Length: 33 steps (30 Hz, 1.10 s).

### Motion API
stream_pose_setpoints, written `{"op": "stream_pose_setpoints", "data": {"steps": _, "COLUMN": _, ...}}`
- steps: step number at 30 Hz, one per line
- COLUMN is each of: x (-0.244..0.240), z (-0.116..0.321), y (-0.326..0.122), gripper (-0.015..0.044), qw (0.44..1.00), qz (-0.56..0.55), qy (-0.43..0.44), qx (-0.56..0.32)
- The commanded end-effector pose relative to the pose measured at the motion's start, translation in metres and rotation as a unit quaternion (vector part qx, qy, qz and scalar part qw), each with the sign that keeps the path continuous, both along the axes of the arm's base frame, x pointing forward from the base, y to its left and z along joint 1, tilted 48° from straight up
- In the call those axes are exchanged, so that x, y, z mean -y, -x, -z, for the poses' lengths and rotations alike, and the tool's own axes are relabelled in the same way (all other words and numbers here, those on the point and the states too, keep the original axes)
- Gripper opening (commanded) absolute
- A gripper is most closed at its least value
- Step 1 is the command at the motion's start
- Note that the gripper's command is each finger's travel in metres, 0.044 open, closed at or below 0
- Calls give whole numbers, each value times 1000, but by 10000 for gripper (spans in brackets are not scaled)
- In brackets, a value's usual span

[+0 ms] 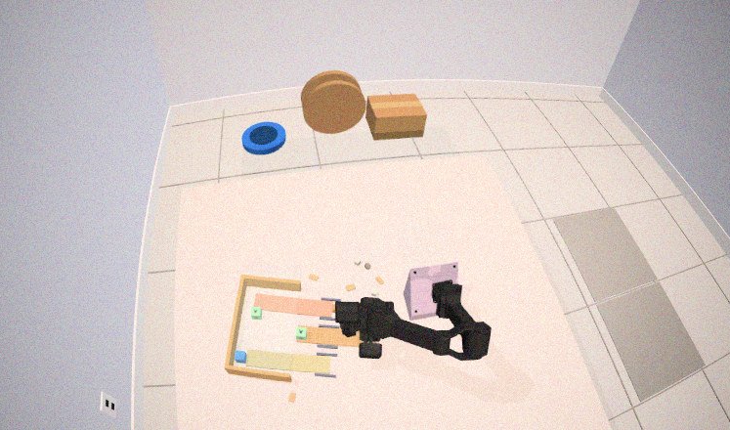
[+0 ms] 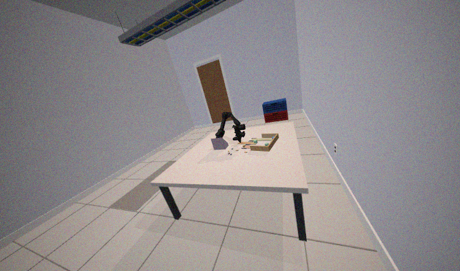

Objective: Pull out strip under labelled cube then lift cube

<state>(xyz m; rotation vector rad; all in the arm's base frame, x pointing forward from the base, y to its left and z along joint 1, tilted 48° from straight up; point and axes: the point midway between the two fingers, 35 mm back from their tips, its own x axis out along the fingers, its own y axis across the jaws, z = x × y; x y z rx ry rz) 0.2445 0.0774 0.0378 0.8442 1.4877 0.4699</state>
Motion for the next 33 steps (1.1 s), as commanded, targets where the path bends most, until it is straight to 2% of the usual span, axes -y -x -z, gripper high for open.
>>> {"op": "stream_pose_setpoints", "data": {"steps": 1, "x": -6, "z": 2, "y": 13, "gripper": 0, "qw": 1000, "qz": -6, "qy": -4, "qx": -14}}
{"op": "stream_pose_setpoints", "data": {"steps": 17, "x": -10, "z": -1, "y": 36, "gripper": 0, "qw": 1000, "qz": -6, "qy": -4, "qx": -15}}
{"op": "stream_pose_setpoints", "data": {"steps": 33, "x": -10, "z": -1, "y": 36, "gripper": 0, "qw": 1000, "qz": -6, "qy": -4, "qx": -15}}
